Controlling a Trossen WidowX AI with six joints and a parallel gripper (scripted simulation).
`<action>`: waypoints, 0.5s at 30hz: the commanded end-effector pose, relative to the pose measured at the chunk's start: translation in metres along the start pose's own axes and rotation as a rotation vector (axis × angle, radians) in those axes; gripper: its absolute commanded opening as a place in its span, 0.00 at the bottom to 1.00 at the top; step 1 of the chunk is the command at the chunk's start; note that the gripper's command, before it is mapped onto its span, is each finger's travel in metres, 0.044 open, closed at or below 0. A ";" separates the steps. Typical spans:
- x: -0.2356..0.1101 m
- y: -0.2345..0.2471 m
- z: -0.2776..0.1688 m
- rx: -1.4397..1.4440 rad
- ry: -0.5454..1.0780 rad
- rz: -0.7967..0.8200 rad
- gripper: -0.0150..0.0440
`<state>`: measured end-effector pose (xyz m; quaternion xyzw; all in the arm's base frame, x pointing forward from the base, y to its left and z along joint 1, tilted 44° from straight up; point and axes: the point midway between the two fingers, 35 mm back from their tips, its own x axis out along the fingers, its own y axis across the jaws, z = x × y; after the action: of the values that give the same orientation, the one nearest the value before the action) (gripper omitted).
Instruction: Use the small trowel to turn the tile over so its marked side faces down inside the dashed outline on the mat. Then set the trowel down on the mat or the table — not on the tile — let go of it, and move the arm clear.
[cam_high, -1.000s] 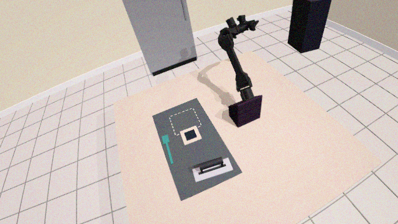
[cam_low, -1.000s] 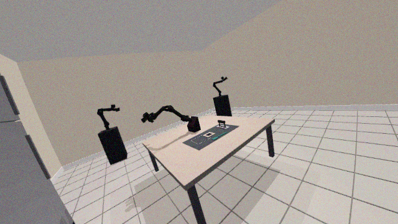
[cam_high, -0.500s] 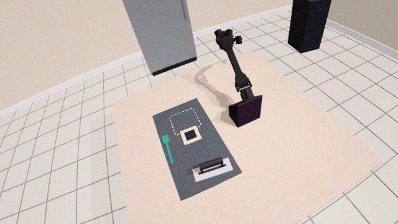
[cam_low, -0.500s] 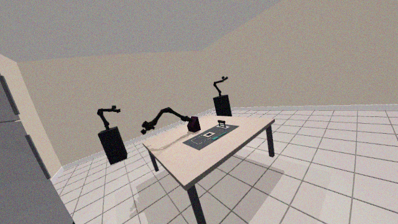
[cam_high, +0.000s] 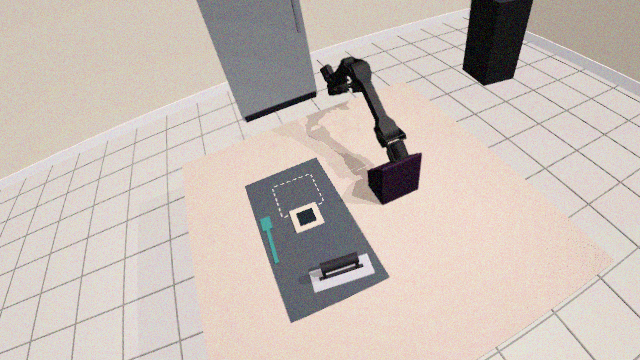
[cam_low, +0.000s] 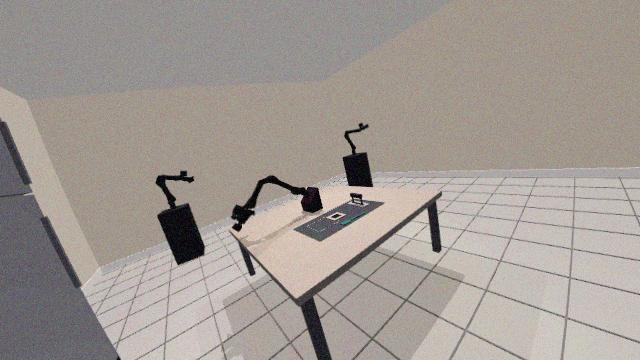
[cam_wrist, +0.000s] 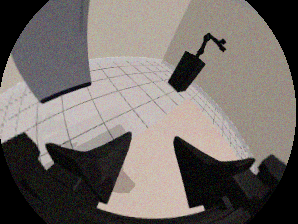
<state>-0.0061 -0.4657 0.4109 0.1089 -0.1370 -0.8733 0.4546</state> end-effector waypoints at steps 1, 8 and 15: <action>-0.020 0.033 -0.026 -0.016 0.066 0.091 0.71; -0.075 0.095 -0.077 -0.093 0.184 0.271 0.71; -0.145 0.146 -0.128 -0.199 0.288 0.448 0.71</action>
<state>0.1943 -0.4545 0.3576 0.1538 -0.0280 -0.7587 0.6325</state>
